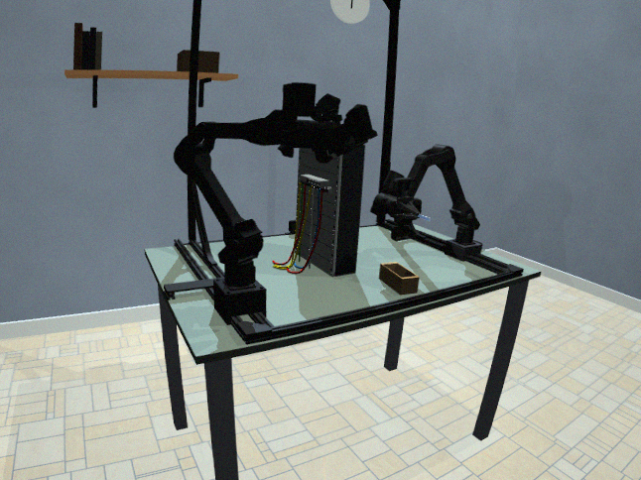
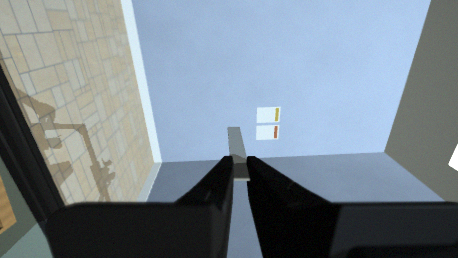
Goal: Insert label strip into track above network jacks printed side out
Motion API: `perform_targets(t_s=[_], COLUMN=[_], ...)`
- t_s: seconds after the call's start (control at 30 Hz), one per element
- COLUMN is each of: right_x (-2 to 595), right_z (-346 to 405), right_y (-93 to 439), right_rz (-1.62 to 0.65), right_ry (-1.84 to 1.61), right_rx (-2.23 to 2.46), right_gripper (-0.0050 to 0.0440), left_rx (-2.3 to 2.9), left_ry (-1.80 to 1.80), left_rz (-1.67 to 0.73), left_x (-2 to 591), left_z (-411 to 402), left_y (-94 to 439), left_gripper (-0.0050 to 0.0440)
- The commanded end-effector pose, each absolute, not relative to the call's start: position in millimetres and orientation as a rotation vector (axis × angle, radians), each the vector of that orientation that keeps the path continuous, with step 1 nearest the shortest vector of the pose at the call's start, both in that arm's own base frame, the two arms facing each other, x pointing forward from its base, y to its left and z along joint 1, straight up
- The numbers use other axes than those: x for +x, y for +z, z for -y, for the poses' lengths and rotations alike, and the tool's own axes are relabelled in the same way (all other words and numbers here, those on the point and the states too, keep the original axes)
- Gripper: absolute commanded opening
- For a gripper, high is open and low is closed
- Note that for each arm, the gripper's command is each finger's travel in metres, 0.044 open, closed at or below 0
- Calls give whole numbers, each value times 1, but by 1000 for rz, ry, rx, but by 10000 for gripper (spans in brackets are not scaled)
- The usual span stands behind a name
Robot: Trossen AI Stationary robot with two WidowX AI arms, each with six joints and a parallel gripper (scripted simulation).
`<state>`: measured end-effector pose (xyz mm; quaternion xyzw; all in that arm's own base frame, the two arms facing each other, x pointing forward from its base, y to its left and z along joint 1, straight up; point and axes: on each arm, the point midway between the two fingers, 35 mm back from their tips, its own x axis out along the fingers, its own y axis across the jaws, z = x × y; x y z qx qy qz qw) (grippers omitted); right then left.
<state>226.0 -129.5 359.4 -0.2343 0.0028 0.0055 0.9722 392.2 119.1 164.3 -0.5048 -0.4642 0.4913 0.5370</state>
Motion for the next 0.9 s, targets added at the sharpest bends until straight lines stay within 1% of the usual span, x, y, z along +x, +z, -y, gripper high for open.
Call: perform_targets(t_s=[0.0,0.07,0.57,0.67,0.87], right_x=[250,250,325,330,361], right_z=[145,145,164,164,159], right_y=[350,350,298,295,262], right_rz=[13,13,18,22,17], right_ry=[0,0,-6,-9,-10], right_rx=[-570,-570,-904,-929,-1073], right_gripper=[160,160,160,160,160], left_rx=[-1233,-1233,-1233,-1233,-1233], left_ry=[1155,1155,1155,1155,1155], left_rz=[1133,1133,1133,1133,1133], left_x=[390,390,390,390,390], left_z=[-118,-118,-118,-118,-118], left_y=[176,176,176,176,176], left_gripper=[-50,-50,-50,-50,-50])
